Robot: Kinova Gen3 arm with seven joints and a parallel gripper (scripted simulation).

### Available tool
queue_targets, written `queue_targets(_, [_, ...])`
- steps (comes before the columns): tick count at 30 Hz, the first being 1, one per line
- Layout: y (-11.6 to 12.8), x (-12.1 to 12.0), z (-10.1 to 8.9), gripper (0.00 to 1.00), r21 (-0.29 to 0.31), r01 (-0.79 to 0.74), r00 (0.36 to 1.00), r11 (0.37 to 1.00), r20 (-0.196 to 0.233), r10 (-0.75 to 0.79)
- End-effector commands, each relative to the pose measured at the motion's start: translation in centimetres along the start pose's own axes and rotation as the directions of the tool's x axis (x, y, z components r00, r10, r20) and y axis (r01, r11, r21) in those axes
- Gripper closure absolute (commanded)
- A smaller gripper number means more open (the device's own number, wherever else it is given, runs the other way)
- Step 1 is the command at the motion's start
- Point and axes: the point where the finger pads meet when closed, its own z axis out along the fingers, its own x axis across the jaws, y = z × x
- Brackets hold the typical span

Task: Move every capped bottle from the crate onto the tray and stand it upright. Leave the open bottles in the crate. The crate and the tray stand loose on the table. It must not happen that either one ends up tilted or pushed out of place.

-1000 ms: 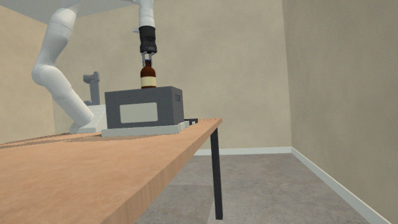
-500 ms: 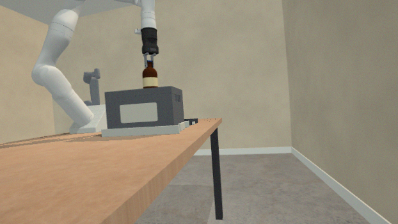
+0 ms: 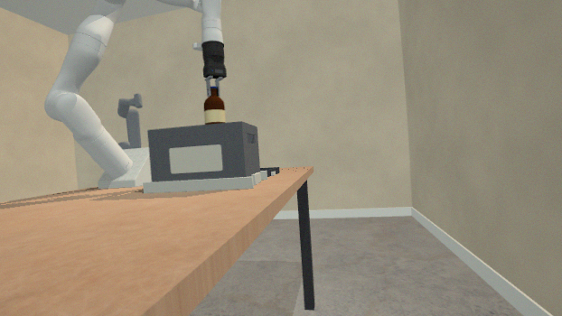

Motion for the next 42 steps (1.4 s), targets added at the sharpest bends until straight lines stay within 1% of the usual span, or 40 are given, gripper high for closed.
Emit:
queue_targets(1, [-0.8,0.7,0.0,1.00,0.008,-0.006,1.000,1.000,0.004,0.006])
queue_targets(4, [-1.2,1.1,0.1,1.00,0.009,-0.007,1.000,1.000,0.005,0.007])
queue_targets(7, [-0.9,1.0,-0.1,1.00,0.002,-0.001,1.000,1.000,-0.001,0.001])
queue_targets(21, [-2.9,3.0,0.1,1.00,0.009,-0.007,1.000,1.000,0.005,0.007])
queue_targets(23, [-2.9,3.0,0.1,1.00,0.009,-0.007,1.000,1.000,0.005,0.007])
queue_targets(24, [-2.6,2.9,0.0,1.00,0.002,-0.002,1.000,1.000,-0.001,0.002])
queue_targets(38, [-4.5,4.9,0.1,1.00,0.009,-0.007,1.000,1.000,0.005,0.007])
queue_targets(42, [-4.4,4.9,0.0,1.00,0.003,-0.002,1.000,1.000,-0.001,0.002])
